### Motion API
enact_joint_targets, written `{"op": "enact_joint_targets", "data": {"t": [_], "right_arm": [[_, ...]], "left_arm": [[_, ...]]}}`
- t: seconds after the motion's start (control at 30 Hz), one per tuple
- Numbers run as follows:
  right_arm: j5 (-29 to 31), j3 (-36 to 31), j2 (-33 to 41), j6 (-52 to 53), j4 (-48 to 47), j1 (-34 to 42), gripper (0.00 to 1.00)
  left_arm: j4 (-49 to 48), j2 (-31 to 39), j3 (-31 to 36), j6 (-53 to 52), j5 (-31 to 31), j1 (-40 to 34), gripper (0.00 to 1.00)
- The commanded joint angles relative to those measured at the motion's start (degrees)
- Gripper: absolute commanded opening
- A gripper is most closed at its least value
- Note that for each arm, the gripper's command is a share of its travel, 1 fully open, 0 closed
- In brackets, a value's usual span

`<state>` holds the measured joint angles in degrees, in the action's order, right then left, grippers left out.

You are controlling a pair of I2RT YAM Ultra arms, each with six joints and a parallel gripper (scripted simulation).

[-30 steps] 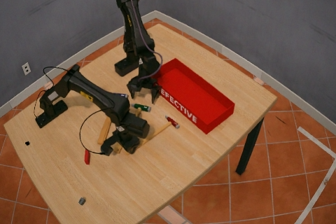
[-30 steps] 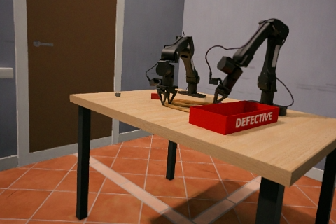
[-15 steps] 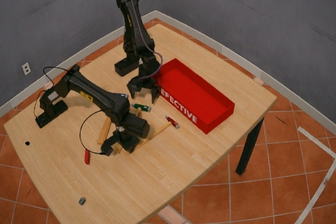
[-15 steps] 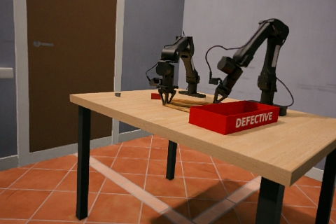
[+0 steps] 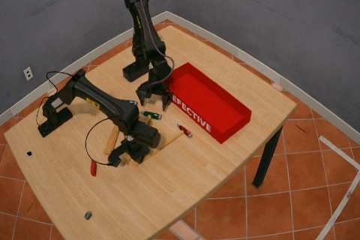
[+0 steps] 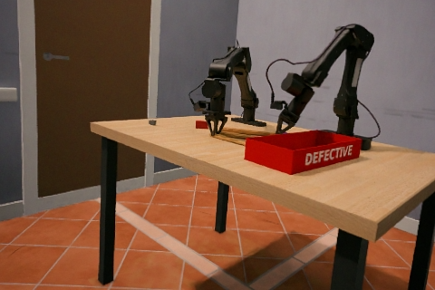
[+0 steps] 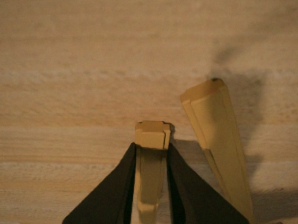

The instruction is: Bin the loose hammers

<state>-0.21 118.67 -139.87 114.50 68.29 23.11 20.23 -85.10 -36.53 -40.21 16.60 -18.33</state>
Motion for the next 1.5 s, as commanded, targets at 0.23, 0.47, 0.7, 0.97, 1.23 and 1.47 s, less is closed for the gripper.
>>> {"op": "enact_joint_targets", "data": {"t": [0.23,0.47,0.7,0.97,1.23,1.47], "right_arm": [[0.22,-2.66,1.87,-1.75,-2.56,-1.34,0.18],[0.18,-6.26,3.83,-1.97,-2.67,-2.84,0.18],[0.19,-9.86,5.86,-4.17,-5.13,-4.74,0.18],[0.14,-12.66,7.43,-4.97,-5.26,-6.33,0.18],[0.16,-12.85,7.55,-4.56,-5.28,-6.41,0.18],[0.16,-12.85,7.55,-4.56,-5.28,-6.41,0.18]], "left_arm": [[-0.73,1.27,-0.25,-0.23,0.87,0.33,1.00],[-0.73,1.27,-0.25,-0.23,0.87,0.33,1.00],[-0.73,1.27,-0.25,-0.23,0.87,0.33,1.00],[-0.73,1.27,-0.25,-0.23,0.87,0.33,1.00],[-0.73,1.27,-0.25,-0.23,0.87,0.33,1.00],[-1.50,1.83,-0.26,-0.05,1.11,0.34,0.89]]}}
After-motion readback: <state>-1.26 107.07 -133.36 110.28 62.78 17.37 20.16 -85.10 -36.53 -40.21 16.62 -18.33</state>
